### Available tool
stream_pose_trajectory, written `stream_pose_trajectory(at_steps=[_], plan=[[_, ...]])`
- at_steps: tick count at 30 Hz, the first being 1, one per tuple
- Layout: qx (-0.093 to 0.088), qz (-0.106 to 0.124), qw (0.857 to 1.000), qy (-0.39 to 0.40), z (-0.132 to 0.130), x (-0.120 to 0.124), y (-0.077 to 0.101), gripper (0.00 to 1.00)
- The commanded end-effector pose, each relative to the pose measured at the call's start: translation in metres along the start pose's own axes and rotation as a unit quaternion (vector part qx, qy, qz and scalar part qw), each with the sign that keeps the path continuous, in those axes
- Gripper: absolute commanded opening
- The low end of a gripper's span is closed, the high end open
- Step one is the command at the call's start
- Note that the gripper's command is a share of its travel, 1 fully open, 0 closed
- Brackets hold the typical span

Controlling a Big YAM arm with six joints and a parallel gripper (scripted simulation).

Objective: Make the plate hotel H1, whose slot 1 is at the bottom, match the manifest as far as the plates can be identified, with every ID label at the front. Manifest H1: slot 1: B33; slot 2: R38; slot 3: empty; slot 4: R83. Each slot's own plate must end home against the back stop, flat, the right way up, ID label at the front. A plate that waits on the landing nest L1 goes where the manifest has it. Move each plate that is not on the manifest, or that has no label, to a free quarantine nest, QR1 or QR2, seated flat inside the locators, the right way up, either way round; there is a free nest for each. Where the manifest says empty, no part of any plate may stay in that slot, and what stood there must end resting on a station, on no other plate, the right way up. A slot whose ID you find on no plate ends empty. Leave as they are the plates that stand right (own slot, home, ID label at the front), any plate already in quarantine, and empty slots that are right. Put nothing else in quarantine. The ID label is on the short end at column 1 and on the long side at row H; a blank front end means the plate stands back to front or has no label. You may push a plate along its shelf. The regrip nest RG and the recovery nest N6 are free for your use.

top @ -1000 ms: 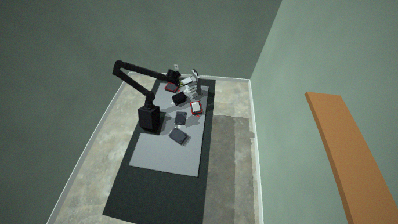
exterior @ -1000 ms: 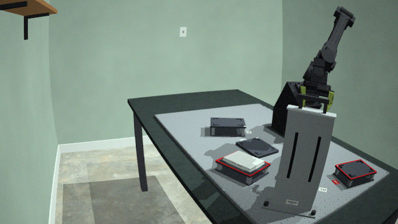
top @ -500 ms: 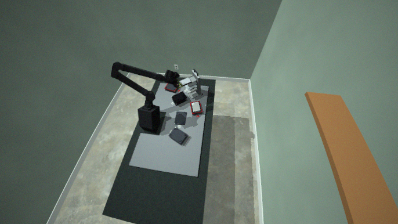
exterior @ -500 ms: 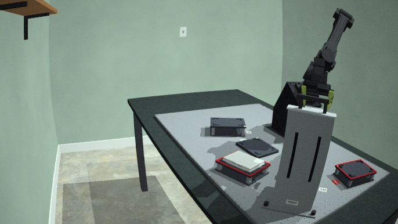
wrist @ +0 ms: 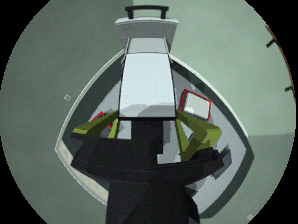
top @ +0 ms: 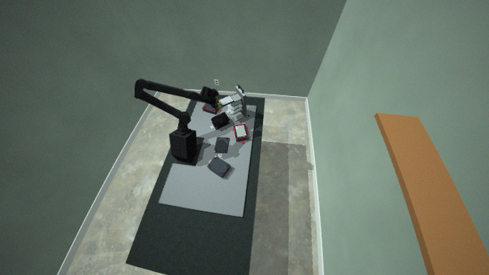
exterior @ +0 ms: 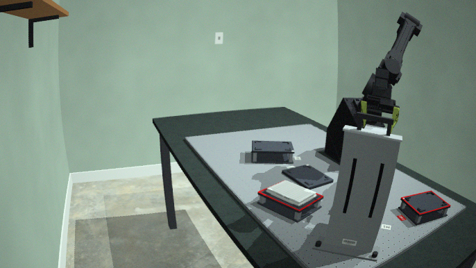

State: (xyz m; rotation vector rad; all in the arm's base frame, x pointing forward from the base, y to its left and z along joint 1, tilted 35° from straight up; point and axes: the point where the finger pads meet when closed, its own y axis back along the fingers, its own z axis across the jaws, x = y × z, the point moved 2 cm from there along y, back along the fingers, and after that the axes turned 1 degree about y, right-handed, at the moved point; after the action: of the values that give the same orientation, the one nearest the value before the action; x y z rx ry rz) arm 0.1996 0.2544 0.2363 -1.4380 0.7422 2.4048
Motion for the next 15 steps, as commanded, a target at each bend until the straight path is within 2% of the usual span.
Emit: stream_pose_trajectory(at_steps=[1,4,6,8,10,12,14,15], plan=[[-0.003,-0.006,1.0,0.002,0.004,-0.003,0.006,0.86],[-0.006,-0.016,1.0,0.005,0.009,-0.012,0.01,0.86],[-0.004,-0.006,1.0,0.002,0.005,0.002,0.011,0.86],[-0.004,-0.006,1.0,0.002,0.005,0.004,0.012,0.86],[-0.008,-0.015,1.0,0.005,0.01,-0.006,0.016,0.86],[-0.004,-0.006,1.0,0.002,0.005,0.007,0.016,0.86],[-0.004,-0.006,1.0,0.002,0.005,0.007,0.016,0.86],[-0.01,-0.027,1.0,0.008,0.014,-0.017,0.02,0.86]])
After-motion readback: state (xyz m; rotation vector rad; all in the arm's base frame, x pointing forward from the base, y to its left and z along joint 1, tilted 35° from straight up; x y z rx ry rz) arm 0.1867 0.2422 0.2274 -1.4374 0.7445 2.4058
